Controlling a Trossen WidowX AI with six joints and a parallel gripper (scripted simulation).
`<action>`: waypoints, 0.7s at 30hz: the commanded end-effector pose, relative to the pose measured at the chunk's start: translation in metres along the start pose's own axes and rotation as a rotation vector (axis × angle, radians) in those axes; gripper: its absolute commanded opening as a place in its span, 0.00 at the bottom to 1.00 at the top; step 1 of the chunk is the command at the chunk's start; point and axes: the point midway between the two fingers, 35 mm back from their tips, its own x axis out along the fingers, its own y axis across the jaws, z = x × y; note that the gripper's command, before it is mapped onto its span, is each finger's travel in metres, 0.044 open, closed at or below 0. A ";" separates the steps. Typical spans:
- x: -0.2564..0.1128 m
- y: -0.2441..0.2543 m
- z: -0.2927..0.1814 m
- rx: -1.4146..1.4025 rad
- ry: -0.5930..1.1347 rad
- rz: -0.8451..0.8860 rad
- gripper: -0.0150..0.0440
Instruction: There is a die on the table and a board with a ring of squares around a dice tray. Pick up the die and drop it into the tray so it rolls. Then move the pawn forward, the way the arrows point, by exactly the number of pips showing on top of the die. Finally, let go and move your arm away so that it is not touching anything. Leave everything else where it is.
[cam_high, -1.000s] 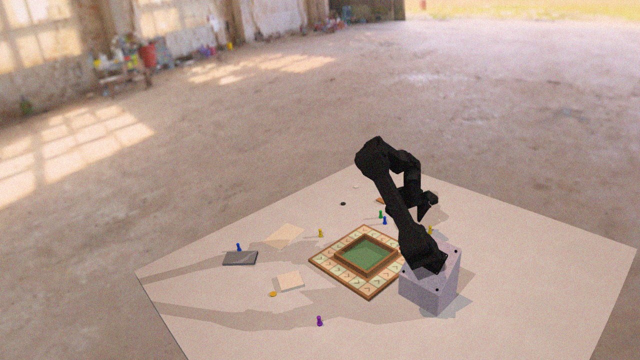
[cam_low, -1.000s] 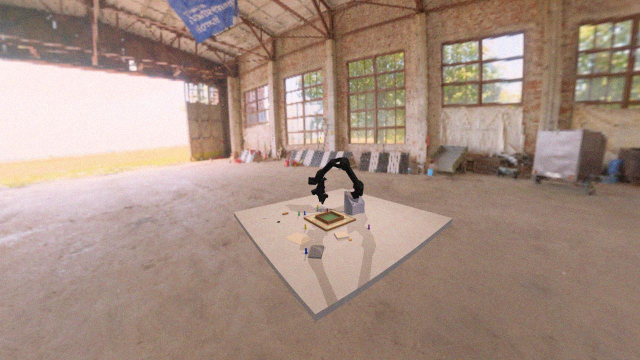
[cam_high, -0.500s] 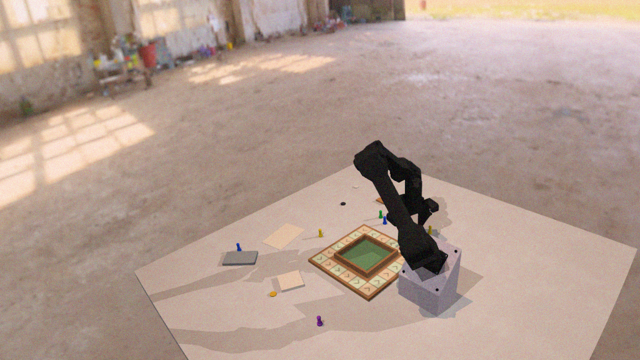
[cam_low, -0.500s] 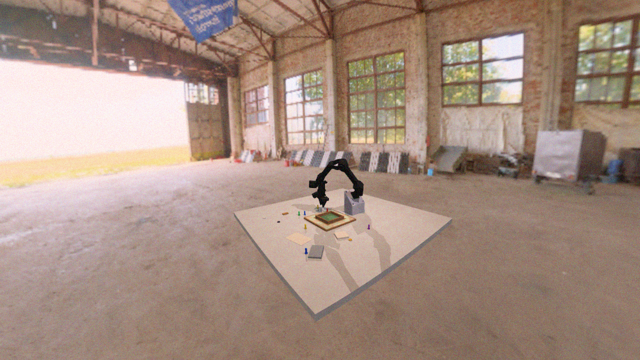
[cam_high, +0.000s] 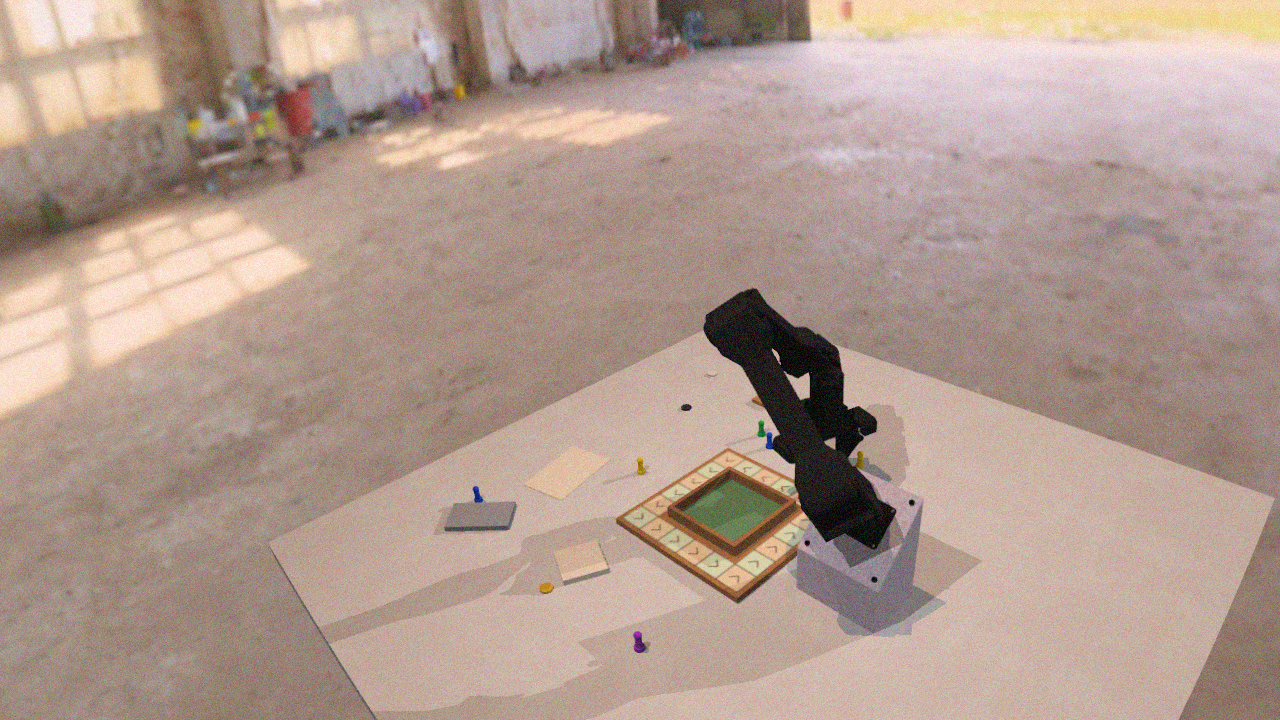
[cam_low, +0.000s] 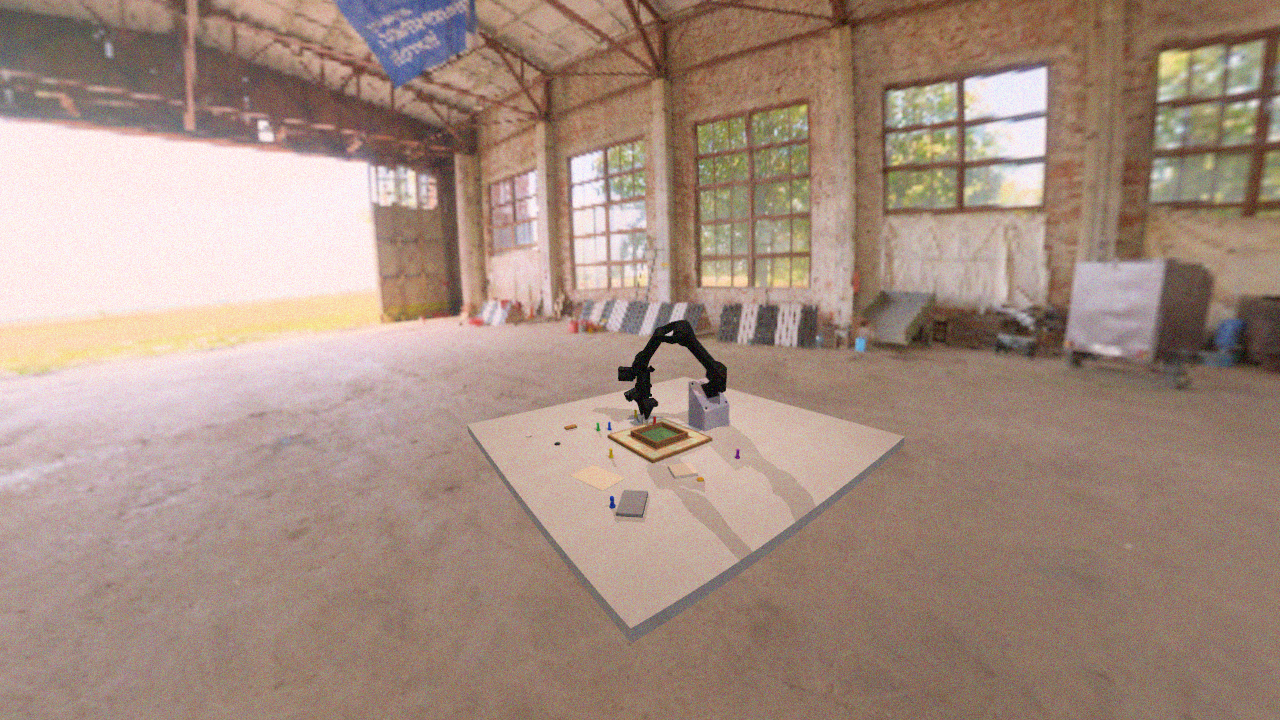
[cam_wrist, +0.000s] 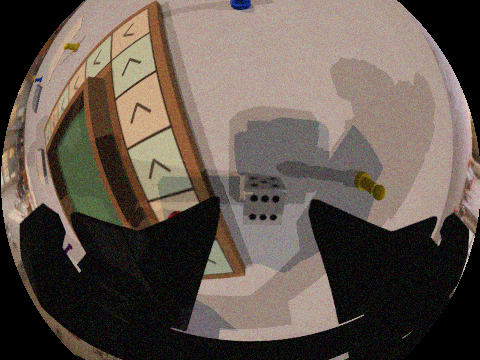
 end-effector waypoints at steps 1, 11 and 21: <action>0.009 0.001 -0.002 0.006 0.003 0.006 0.72; 0.018 0.001 -0.002 0.006 0.003 0.007 0.59; 0.018 0.001 -0.002 0.006 0.003 0.007 0.34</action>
